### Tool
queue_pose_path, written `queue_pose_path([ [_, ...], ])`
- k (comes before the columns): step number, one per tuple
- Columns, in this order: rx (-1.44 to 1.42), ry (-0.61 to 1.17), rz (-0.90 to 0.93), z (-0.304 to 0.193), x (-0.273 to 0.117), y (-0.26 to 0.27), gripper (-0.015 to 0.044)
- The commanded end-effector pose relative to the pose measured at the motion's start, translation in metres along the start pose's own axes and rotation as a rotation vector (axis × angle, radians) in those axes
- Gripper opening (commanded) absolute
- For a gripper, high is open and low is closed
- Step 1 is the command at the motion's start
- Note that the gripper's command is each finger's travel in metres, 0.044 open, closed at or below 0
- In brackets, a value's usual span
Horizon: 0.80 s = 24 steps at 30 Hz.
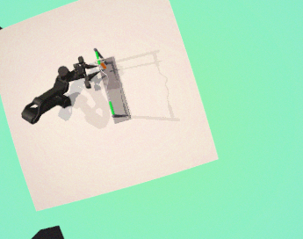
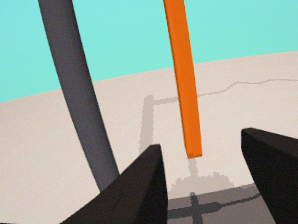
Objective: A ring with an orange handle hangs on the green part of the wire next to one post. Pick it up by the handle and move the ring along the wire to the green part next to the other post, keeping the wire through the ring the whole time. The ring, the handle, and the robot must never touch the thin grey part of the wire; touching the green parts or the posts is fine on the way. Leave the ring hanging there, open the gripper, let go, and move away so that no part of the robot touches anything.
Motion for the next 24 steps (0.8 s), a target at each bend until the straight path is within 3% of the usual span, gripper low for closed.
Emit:
queue_pose_path([
  [1,0.001,0.003,-0.004,-0.0012,-0.0004,-0.0007,0.016],
  [21,0.001,0.003,-0.004,-0.0012,-0.0004,-0.0007,0.016],
  [24,0.0,0.003,0.0,0.0004,-0.0095,0.0008,0.0239],
])
Point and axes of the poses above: the point midway between the two fingers, 35 mm back from their tips, its own x axis out along the fingers, its own y axis across the jaws, z = x × y, the point moved 1 cm from there along -x, back along the fingers, and after that the axes turned 13 degrees about -x, right-handed, at the moved point
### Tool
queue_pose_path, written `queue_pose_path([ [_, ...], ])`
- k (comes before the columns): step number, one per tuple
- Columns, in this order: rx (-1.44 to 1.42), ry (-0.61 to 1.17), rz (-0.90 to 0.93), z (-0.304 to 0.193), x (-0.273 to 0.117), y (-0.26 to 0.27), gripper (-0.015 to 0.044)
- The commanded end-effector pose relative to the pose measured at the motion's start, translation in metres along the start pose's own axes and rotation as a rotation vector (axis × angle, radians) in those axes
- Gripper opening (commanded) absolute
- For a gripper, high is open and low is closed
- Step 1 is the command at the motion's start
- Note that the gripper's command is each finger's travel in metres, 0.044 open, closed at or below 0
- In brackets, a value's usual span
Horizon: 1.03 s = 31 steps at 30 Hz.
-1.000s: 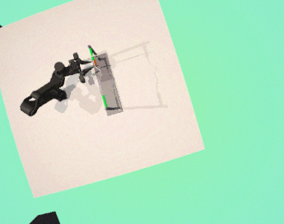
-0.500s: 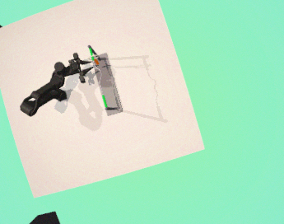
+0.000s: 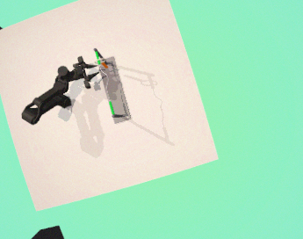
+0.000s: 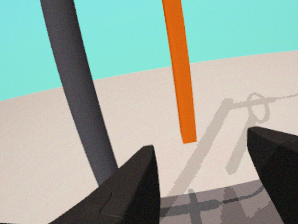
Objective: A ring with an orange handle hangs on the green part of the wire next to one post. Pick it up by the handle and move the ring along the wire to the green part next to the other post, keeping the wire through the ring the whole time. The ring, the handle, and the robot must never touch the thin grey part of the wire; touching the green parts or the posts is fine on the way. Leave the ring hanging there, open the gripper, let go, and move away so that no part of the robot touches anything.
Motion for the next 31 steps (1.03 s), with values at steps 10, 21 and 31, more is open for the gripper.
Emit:
queue_pose_path([
  [10,0.002,-0.004,0.001,-0.001,-0.048,-0.003,0.044],
  [21,0.002,-0.004,0.001,-0.001,-0.048,-0.003,0.044],
  [31,0.002,-0.004,0.001,-0.001,-0.048,-0.003,0.044],
])
Point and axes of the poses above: the point midway between the two fingers, 35 mm back from their tips, its own x axis out along the fingers, its own y axis across the jaws, z = x × y, the point moved 1 cm from there along -x, back along the fingers, and after that the axes turned 13 degrees about -x, right-handed, at the moved point
